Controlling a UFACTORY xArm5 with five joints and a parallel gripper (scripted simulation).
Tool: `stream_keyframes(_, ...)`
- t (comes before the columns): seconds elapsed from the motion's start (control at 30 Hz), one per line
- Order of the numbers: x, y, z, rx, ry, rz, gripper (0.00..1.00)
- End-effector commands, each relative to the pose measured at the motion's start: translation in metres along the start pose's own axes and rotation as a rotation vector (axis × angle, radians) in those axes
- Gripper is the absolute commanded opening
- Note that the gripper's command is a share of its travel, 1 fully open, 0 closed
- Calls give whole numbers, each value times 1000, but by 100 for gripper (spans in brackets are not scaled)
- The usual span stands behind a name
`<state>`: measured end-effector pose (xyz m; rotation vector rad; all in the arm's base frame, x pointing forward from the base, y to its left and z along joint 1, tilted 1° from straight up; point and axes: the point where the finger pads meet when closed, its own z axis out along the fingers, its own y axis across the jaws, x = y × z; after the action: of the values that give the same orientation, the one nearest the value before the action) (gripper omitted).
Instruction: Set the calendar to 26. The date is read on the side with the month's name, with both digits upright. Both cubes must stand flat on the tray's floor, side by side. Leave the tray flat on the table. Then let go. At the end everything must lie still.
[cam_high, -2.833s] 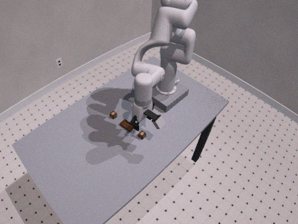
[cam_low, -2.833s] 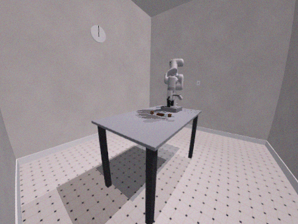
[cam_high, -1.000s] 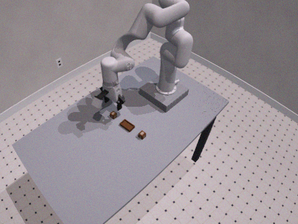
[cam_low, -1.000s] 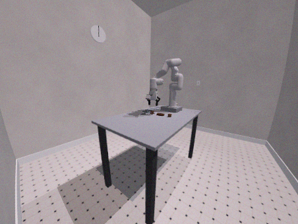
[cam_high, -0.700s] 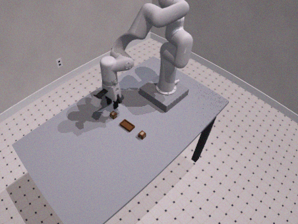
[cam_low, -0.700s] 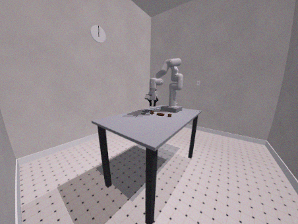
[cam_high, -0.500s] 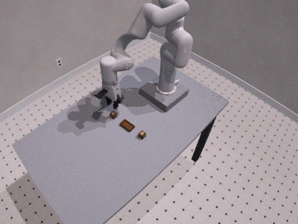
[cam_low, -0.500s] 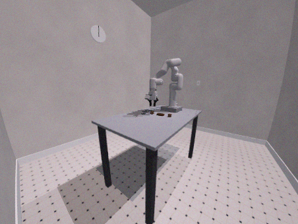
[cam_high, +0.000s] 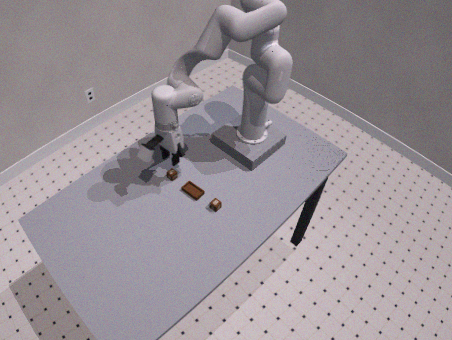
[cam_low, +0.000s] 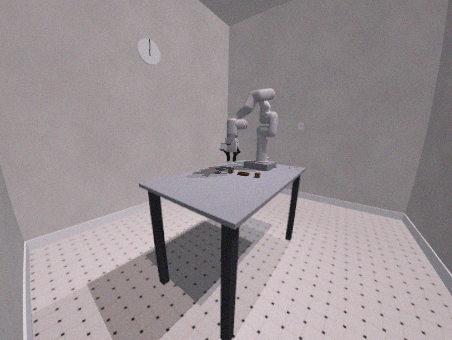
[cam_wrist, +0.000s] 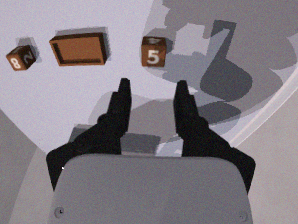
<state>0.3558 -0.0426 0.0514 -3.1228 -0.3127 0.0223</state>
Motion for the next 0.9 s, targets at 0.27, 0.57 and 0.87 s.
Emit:
stream_keyframes(0.27,1,0,-1,-1,3,0,47)
stream_keyframes(0.57,1,0,2,-1,3,0,47)
stream_keyframes(0.87,2,0,11,-1,3,0,47)
